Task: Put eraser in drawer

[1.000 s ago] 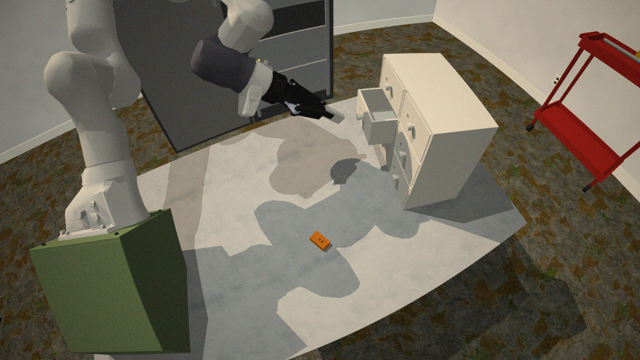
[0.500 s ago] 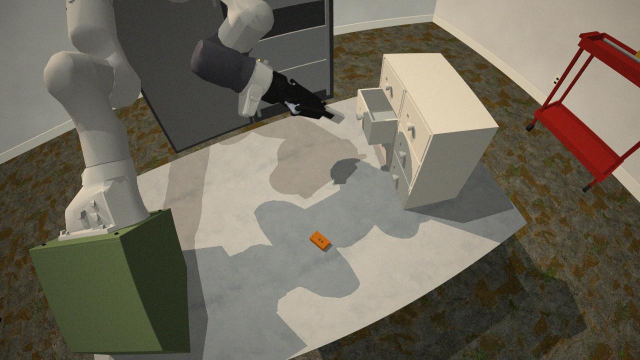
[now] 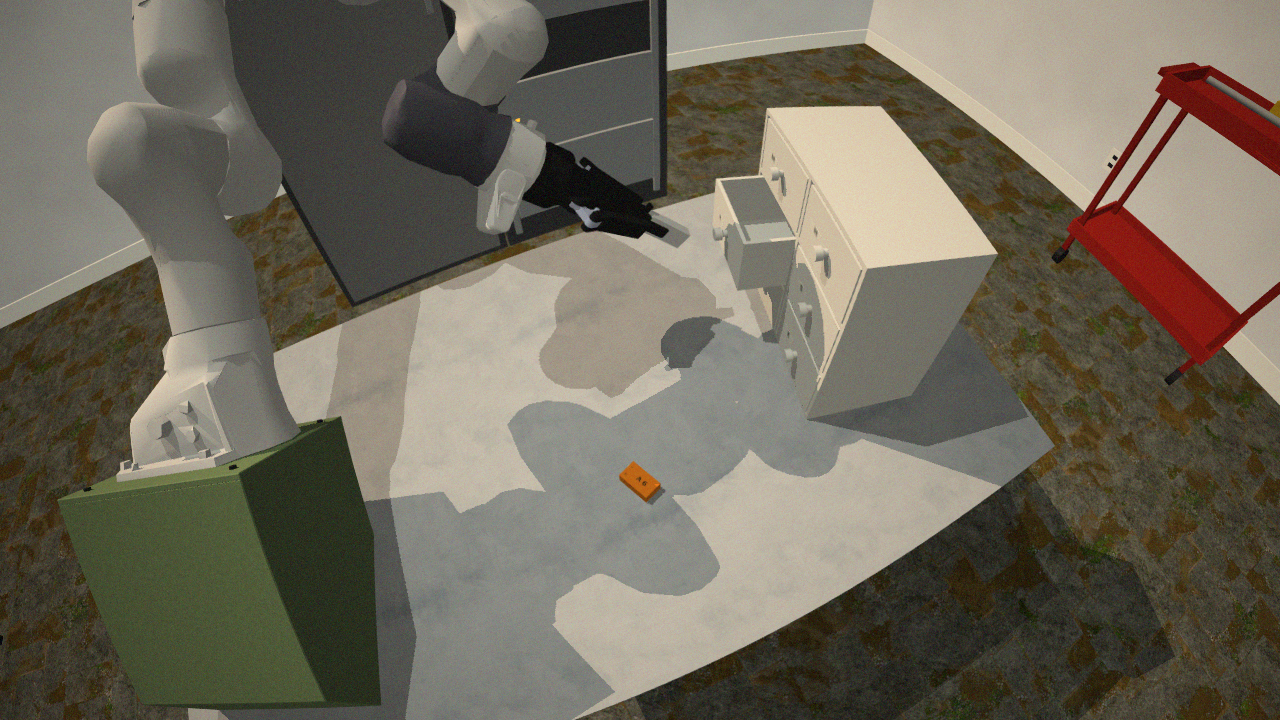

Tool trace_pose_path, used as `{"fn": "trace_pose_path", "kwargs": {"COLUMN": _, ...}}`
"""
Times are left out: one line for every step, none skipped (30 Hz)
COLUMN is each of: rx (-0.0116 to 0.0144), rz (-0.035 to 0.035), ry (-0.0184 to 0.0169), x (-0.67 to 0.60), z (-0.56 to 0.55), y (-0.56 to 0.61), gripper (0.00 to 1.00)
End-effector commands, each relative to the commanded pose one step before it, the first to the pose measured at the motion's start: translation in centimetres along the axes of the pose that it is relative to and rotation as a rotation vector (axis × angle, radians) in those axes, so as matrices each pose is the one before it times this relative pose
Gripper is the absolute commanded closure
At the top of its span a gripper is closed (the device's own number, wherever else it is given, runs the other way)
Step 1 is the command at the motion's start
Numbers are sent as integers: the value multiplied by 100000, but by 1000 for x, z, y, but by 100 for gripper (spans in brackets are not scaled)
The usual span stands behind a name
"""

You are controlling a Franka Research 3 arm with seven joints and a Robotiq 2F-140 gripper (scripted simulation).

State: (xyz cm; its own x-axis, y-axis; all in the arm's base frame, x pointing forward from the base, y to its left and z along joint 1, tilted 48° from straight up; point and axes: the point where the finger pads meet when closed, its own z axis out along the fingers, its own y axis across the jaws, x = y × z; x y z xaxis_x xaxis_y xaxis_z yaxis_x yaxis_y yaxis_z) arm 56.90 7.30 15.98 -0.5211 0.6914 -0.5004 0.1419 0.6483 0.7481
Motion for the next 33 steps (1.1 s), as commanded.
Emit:
{"fn": "trace_pose_path", "kwargs": {"rx": 227, "rz": -134, "ry": -58, "x": -144, "z": 31, "y": -135, "gripper": 100}}
{"fn": "trace_pose_path", "kwargs": {"rx": 0, "rz": 0, "ry": 0, "x": -16, "z": 19, "y": 0, "gripper": 100}}
{"fn": "trace_pose_path", "kwargs": {"rx": 0, "rz": 0, "ry": 0, "x": -19, "z": 23, "y": 0, "gripper": 100}}
{"fn": "trace_pose_path", "kwargs": {"rx": 0, "rz": 0, "ry": 0, "x": -22, "z": 26, "y": 0, "gripper": 100}}
{"fn": "trace_pose_path", "kwargs": {"rx": 0, "rz": 0, "ry": 0, "x": -25, "z": 30, "y": 0, "gripper": 100}}
{"fn": "trace_pose_path", "kwargs": {"rx": 0, "rz": 0, "ry": 0, "x": -28, "z": 34, "y": 0, "gripper": 100}}
{"fn": "trace_pose_path", "kwargs": {"rx": 0, "rz": 0, "ry": 0, "x": -31, "z": 38, "y": 0, "gripper": 100}}
{"fn": "trace_pose_path", "kwargs": {"rx": 0, "rz": 0, "ry": 0, "x": 0, "z": 0, "y": 0, "gripper": 100}}
{"fn": "trace_pose_path", "kwargs": {"rx": 0, "rz": 0, "ry": 0, "x": 0, "z": 0, "y": 0, "gripper": 100}}
{"fn": "trace_pose_path", "kwargs": {"rx": 0, "rz": 0, "ry": 0, "x": -35, "z": 42, "y": 0, "gripper": 100}}
{"fn": "trace_pose_path", "kwargs": {"rx": 0, "rz": 0, "ry": 0, "x": -38, "z": 46, "y": 0, "gripper": 100}}
{"fn": "trace_pose_path", "kwargs": {"rx": 0, "rz": 0, "ry": 0, "x": -42, "z": 50, "y": 0, "gripper": 100}}
{"fn": "trace_pose_path", "kwargs": {"rx": 0, "rz": 0, "ry": 0, "x": -45, "z": 54, "y": 0, "gripper": 100}}
{"fn": "trace_pose_path", "kwargs": {"rx": 0, "rz": 0, "ry": 0, "x": -49, "z": 58, "y": 0, "gripper": 100}}
{"fn": "trace_pose_path", "kwargs": {"rx": 0, "rz": 0, "ry": 0, "x": -52, "z": 63, "y": 0, "gripper": 100}}
{"fn": "trace_pose_path", "kwargs": {"rx": 0, "rz": 0, "ry": 0, "x": -56, "z": 67, "y": 0, "gripper": 100}}
{"fn": "trace_pose_path", "kwargs": {"rx": 0, "rz": 0, "ry": 0, "x": -60, "z": 71, "y": 0, "gripper": 100}}
{"fn": "trace_pose_path", "kwargs": {"rx": 0, "rz": 0, "ry": -1, "x": -64, "z": 76, "y": -1, "gripper": 100}}
{"fn": "trace_pose_path", "kwargs": {"rx": 0, "rz": 0, "ry": 0, "x": -67, "z": 80, "y": 1, "gripper": 100}}
{"fn": "trace_pose_path", "kwargs": {"rx": 0, "rz": 0, "ry": 0, "x": -70, "z": 84, "y": 0, "gripper": 100}}
{"fn": "trace_pose_path", "kwargs": {"rx": 0, "rz": 0, "ry": 0, "x": -74, "z": 88, "y": 0, "gripper": 100}}
{"fn": "trace_pose_path", "kwargs": {"rx": 0, "rz": 0, "ry": 0, "x": -77, "z": 92, "y": -1, "gripper": 100}}
{"fn": "trace_pose_path", "kwargs": {"rx": 0, "rz": 0, "ry": 0, "x": -80, "z": 96, "y": 0, "gripper": 100}}
{"fn": "trace_pose_path", "kwargs": {"rx": 0, "rz": 0, "ry": 0, "x": -84, "z": 100, "y": 1, "gripper": 100}}
{"fn": "trace_pose_path", "kwargs": {"rx": 0, "rz": 0, "ry": 0, "x": 0, "z": 0, "y": 0, "gripper": 100}}
{"fn": "trace_pose_path", "kwargs": {"rx": 0, "rz": 0, "ry": 0, "x": 0, "z": 0, "y": 0, "gripper": 100}}
{"fn": "trace_pose_path", "kwargs": {"rx": 0, "rz": 0, "ry": 0, "x": -87, "z": 103, "y": 0, "gripper": 100}}
{"fn": "trace_pose_path", "kwargs": {"rx": 0, "rz": 0, "ry": -1, "x": -90, "z": 107, "y": -1, "gripper": 100}}
{"fn": "trace_pose_path", "kwargs": {"rx": 0, "rz": 0, "ry": 0, "x": -93, "z": 111, "y": 1, "gripper": 100}}
{"fn": "trace_pose_path", "kwargs": {"rx": 0, "rz": 0, "ry": 0, "x": -95, "z": 114, "y": 0, "gripper": 100}}
{"fn": "trace_pose_path", "kwargs": {"rx": 0, "rz": 0, "ry": 0, "x": -98, "z": 117, "y": 0, "gripper": 100}}
{"fn": "trace_pose_path", "kwargs": {"rx": 0, "rz": 0, "ry": 0, "x": -101, "z": 120, "y": 0, "gripper": 100}}
{"fn": "trace_pose_path", "kwargs": {"rx": 0, "rz": 0, "ry": 0, "x": -103, "z": 123, "y": 0, "gripper": 100}}
